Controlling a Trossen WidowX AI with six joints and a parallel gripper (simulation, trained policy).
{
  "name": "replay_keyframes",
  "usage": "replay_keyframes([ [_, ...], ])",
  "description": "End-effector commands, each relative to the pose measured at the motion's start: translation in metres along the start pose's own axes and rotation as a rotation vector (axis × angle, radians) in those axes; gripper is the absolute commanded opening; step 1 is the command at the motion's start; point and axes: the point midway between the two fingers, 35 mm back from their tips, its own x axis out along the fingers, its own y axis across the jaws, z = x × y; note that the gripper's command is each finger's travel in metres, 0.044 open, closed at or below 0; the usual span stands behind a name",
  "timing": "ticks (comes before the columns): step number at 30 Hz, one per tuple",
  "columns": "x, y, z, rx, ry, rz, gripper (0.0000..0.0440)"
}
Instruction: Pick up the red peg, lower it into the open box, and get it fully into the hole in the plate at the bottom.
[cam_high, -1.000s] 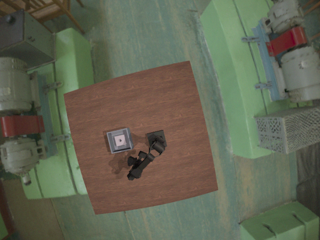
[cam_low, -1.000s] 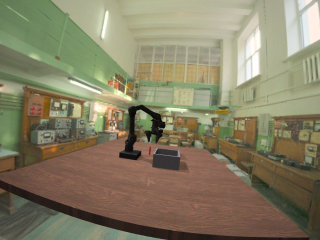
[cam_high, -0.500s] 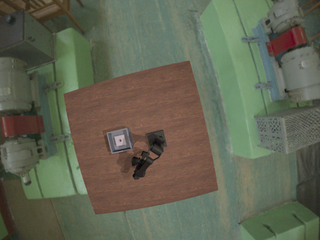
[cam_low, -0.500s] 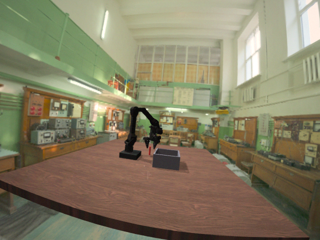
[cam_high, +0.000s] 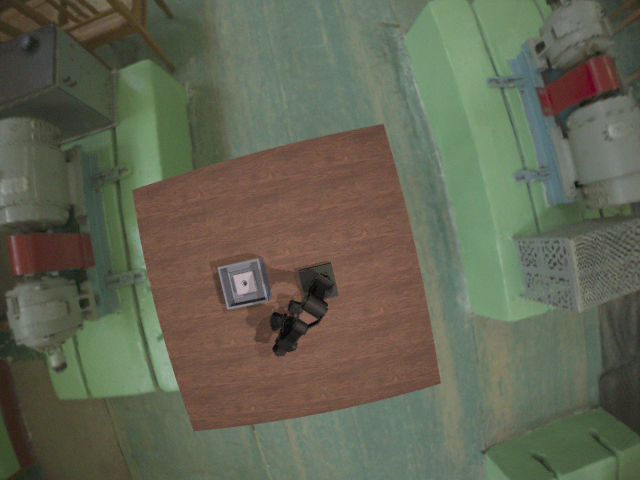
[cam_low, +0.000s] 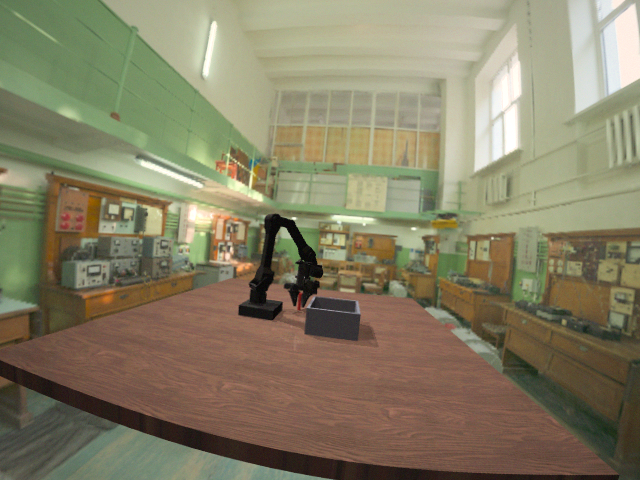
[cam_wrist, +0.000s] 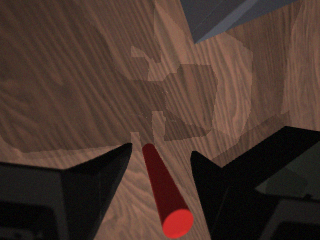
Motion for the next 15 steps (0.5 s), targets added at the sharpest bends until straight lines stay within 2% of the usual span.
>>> replay_keyframes([
  [1, 0.007, -0.003, -0.003, -0.007, 0.017, -0.023, 0.0172],
  [8, 0.01, -0.007, -0.003, -0.014, 0.028, -0.067, 0.0001],
  [15, -0.016, -0.013, 0.019, -0.01, -0.049, -0.062, 0.0],
])
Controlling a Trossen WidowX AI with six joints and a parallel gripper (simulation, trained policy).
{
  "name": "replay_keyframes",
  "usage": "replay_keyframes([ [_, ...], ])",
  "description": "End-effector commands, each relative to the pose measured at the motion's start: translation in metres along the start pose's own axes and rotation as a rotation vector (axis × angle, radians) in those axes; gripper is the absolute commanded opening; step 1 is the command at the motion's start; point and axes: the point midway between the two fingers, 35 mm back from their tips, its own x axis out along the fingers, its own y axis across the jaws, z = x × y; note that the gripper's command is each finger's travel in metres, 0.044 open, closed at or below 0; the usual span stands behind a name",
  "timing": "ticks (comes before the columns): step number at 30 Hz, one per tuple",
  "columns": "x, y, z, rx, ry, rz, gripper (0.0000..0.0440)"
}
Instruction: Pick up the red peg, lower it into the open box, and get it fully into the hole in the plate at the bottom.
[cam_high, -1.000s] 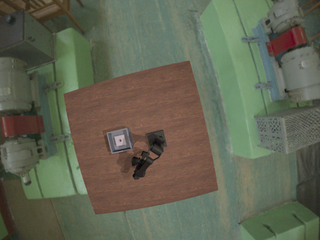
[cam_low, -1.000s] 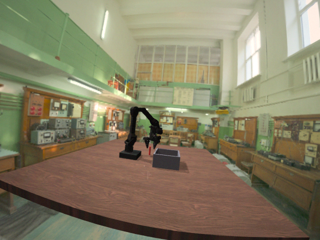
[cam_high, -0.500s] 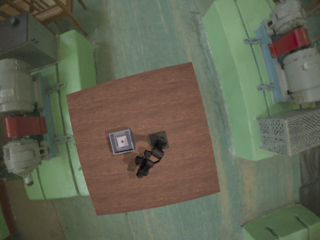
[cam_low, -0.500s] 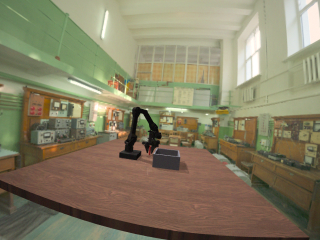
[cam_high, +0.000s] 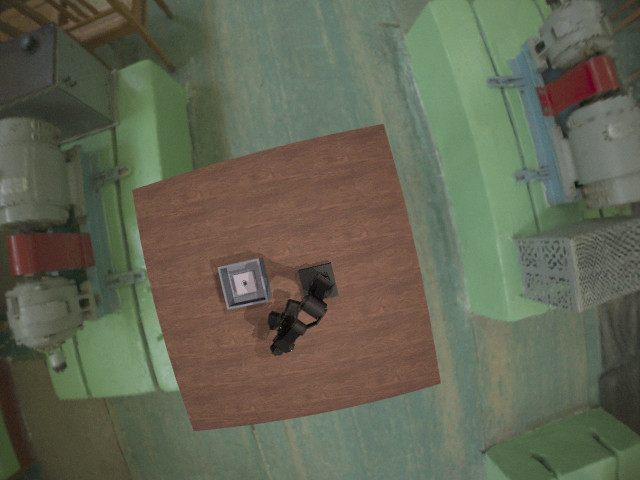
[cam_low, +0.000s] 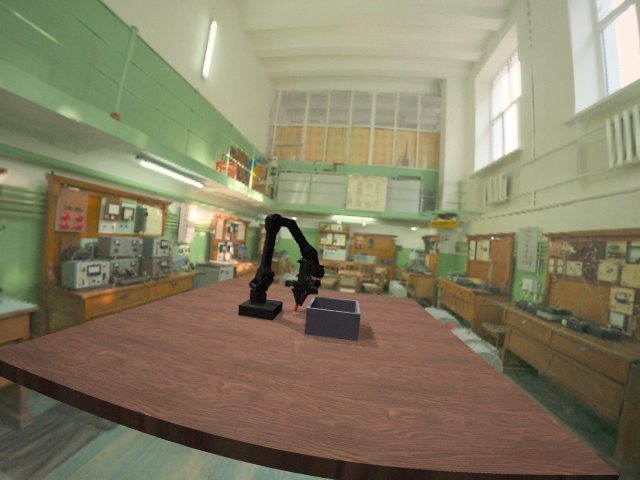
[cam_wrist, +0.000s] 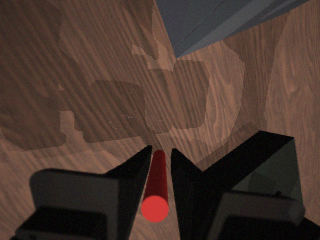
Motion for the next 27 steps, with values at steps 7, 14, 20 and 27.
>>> replay_keyframes([
  [7, -0.034, -0.018, 0.023, -0.002, -0.076, 0.0, 0.0],
  [14, -0.061, -0.031, 0.043, 0.02, -0.122, 0.01, 0.0],
  [20, -0.082, -0.039, 0.063, 0.078, -0.155, 0.027, 0.0],
  [27, -0.09, -0.048, 0.091, 0.174, -0.175, 0.04, 0.0],
])
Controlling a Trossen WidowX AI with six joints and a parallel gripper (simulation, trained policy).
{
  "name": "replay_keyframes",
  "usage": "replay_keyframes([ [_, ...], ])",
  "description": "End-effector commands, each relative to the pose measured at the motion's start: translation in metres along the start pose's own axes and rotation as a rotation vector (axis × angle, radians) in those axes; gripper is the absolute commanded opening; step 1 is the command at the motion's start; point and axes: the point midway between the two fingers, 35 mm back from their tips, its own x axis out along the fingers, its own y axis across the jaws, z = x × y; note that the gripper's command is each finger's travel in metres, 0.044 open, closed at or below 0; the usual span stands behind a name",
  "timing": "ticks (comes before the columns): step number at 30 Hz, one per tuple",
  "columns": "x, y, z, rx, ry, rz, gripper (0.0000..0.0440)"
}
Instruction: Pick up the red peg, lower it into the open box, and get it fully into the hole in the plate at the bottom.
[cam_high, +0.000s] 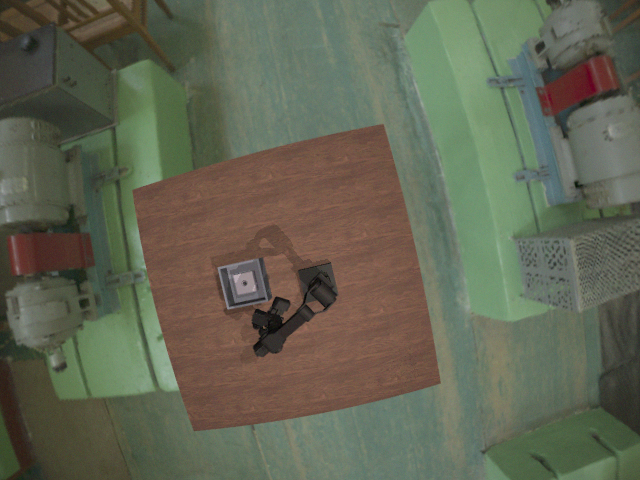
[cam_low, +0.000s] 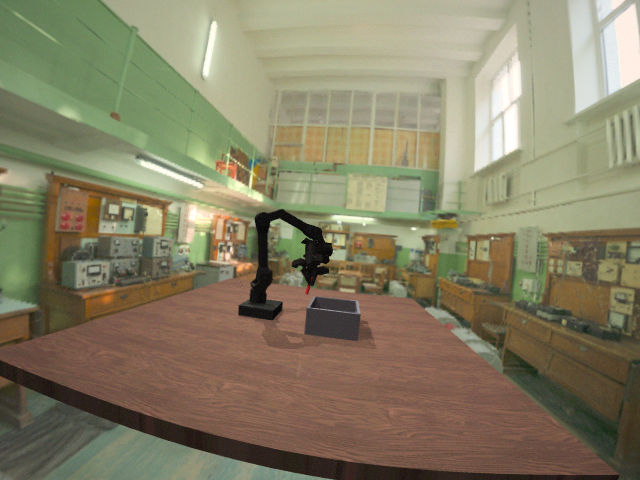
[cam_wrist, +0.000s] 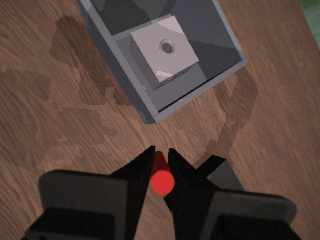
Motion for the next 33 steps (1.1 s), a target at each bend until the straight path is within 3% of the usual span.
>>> replay_keyframes([
  [1, -0.001, -0.002, 0.016, 0.043, -0.014, 0.005, 0.0],
  [18, 0.022, -0.01, 0.085, 0.202, -0.018, 0.005, 0.0],
  [33, 0.062, -0.015, 0.138, 0.213, 0.02, 0.026, 0.0],
])
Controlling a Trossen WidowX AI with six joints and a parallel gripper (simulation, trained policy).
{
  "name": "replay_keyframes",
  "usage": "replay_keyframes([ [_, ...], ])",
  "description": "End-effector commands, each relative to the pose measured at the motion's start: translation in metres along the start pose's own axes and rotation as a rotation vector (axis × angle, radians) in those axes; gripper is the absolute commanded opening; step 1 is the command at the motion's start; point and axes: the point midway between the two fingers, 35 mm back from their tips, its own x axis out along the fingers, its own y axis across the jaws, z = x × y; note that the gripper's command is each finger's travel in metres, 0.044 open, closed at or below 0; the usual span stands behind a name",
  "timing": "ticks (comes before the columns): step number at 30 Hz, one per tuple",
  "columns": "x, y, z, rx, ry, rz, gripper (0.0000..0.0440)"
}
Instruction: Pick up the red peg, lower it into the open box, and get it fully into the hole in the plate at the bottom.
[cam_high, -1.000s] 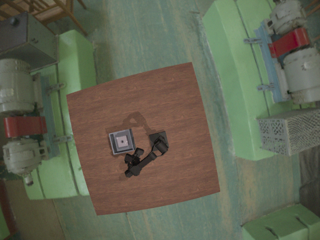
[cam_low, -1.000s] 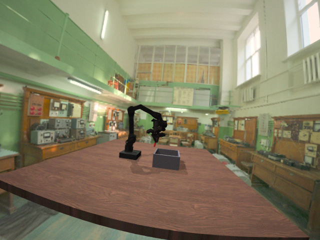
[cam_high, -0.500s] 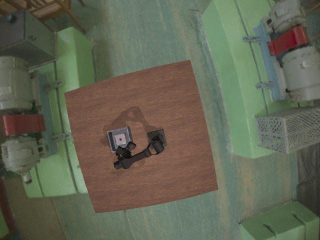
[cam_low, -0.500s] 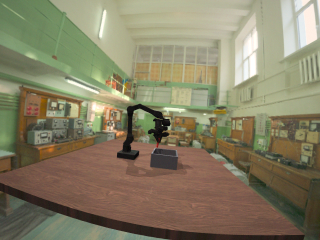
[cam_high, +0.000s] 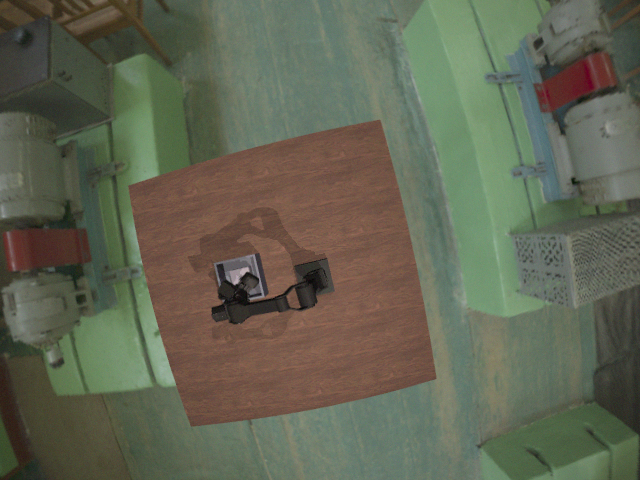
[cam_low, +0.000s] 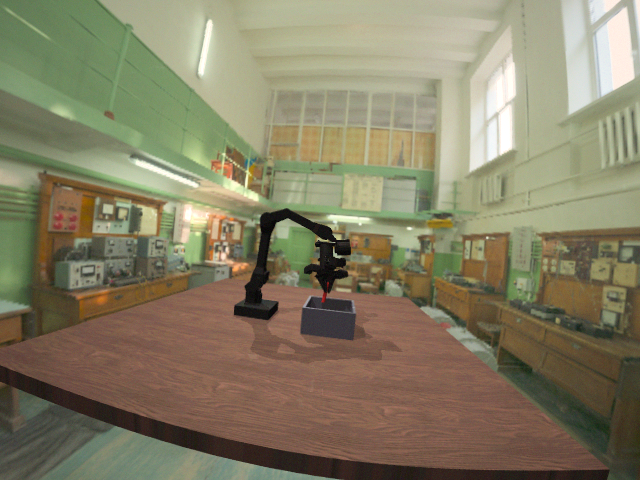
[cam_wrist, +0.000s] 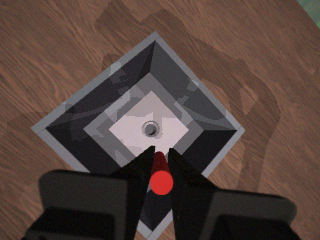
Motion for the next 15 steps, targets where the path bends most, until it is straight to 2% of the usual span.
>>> replay_keyframes([
  [1, 0.011, 0.003, 0.009, -0.013, 0.017, 0.007, 0.0],
  [10, 0.041, 0.012, 0.023, -0.075, 0.054, 0.042, 0.0002],
  [12, 0.048, 0.014, 0.022, -0.095, 0.07, 0.047, 0.0025],
  [15, 0.059, 0.016, 0.019, -0.121, 0.099, 0.052, 0.0098],
])
